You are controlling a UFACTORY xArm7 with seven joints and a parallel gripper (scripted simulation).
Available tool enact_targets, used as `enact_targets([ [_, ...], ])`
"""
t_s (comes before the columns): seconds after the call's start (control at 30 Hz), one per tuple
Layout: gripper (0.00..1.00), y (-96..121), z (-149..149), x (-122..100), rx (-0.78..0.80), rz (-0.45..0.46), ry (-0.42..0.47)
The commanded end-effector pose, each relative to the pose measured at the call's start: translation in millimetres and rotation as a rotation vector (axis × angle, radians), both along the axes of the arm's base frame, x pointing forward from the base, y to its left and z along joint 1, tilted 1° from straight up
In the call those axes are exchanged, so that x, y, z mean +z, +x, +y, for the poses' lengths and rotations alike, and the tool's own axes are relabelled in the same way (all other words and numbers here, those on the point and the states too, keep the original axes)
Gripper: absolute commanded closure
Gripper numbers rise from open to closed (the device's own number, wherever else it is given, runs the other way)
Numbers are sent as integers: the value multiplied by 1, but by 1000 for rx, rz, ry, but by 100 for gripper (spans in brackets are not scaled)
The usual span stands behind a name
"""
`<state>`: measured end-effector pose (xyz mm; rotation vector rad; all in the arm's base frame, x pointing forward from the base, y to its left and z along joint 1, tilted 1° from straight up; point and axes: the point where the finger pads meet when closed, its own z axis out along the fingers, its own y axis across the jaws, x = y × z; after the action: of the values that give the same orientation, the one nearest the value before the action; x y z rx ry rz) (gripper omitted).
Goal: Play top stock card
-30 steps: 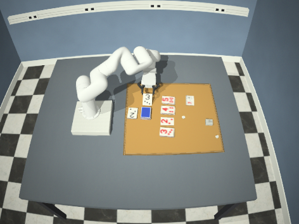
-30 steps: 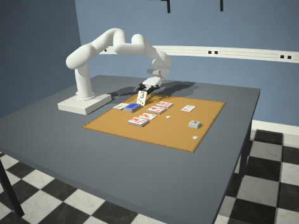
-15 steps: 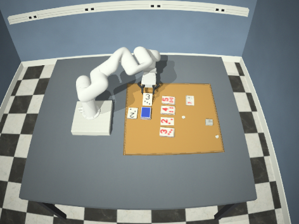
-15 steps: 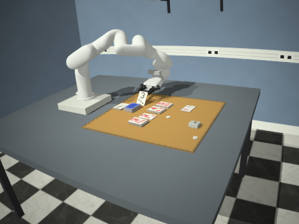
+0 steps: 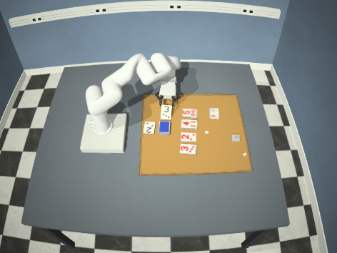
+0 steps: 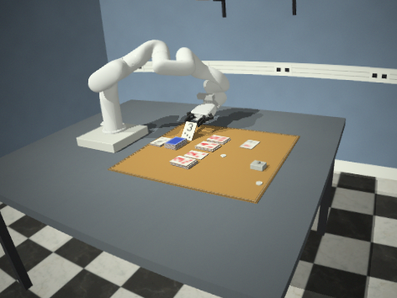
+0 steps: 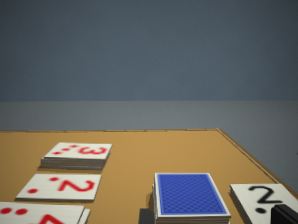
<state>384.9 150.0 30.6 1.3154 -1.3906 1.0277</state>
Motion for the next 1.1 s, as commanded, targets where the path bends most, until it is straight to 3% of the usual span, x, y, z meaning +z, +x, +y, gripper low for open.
enact_targets([
  [0.0,26,1,1,1,0,-3,2],
  [1.07,26,1,2,0,-1,-5,27],
])
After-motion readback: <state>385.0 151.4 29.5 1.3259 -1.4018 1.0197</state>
